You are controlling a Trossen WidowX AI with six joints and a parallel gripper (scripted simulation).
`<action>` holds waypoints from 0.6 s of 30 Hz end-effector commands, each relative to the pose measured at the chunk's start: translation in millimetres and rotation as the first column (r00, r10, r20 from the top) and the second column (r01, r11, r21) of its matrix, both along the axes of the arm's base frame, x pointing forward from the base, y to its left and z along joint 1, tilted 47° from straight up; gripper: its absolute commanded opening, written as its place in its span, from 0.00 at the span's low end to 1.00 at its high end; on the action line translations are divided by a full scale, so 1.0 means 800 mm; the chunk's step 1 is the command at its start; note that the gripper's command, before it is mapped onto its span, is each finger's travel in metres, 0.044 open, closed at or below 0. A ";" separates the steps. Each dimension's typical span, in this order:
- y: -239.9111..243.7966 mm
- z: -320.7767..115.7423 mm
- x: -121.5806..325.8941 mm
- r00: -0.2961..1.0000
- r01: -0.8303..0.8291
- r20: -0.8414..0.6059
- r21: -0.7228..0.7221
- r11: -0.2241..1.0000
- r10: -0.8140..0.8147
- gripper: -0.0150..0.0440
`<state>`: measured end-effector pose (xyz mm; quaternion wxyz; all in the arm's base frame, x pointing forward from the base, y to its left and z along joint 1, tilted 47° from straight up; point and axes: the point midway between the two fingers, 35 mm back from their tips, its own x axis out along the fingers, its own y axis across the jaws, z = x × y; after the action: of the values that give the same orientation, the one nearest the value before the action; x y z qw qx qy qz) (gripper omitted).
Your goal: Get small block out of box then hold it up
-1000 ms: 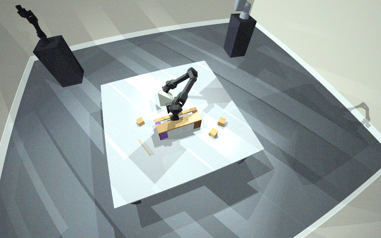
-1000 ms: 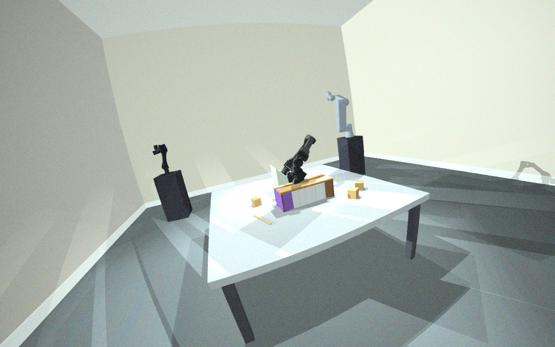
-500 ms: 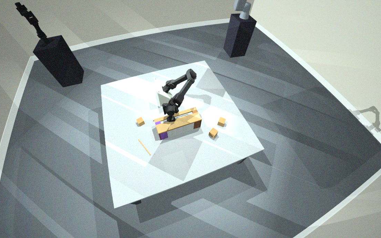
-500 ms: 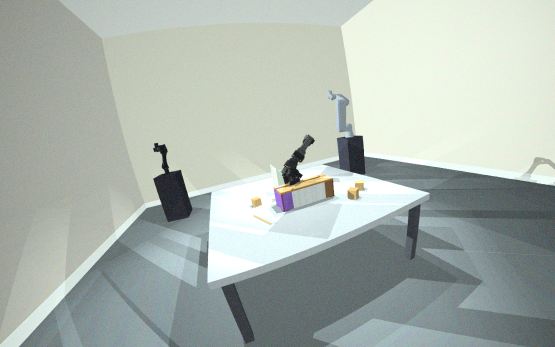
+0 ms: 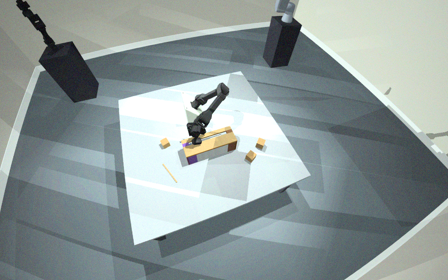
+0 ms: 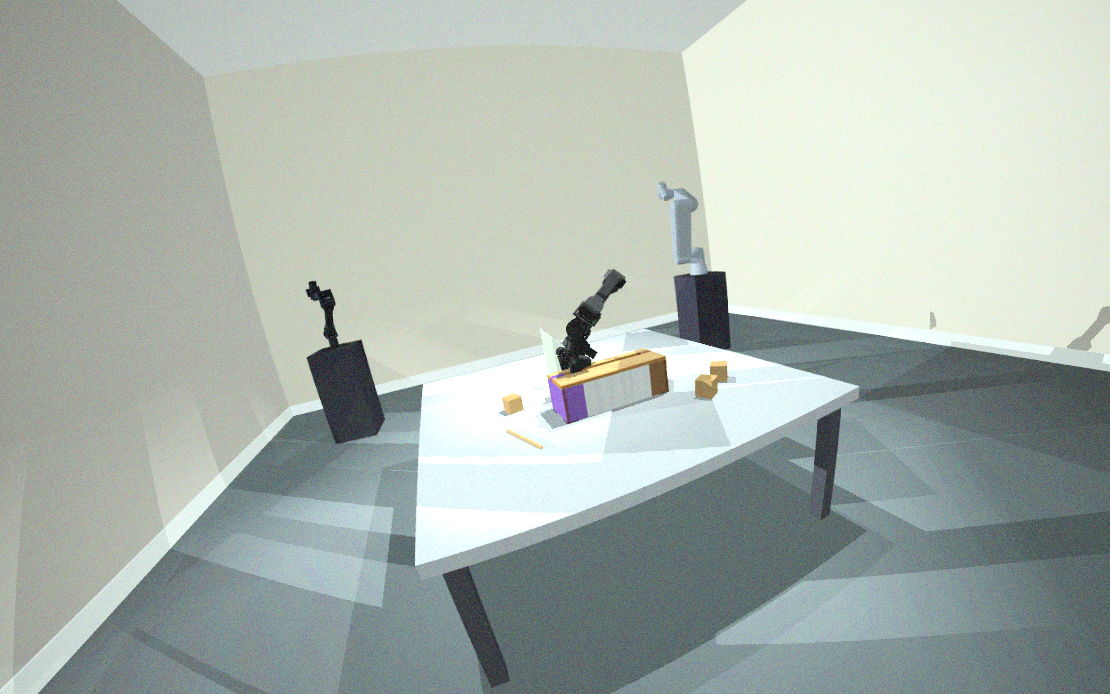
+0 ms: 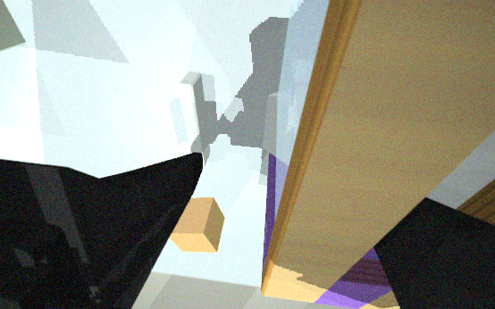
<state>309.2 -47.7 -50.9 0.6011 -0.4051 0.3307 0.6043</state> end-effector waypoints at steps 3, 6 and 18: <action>-0.007 -0.009 0.001 1.000 -0.005 -0.003 -0.004 1.000 0.005 0.93; -0.007 -0.009 0.001 1.000 -0.005 -0.003 -0.004 1.000 0.005 0.93; -0.063 0.047 0.000 1.000 -0.001 -0.003 -0.002 1.000 0.001 0.93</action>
<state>309.8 -93.5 -21.0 0.6044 -0.4017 0.3334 0.6017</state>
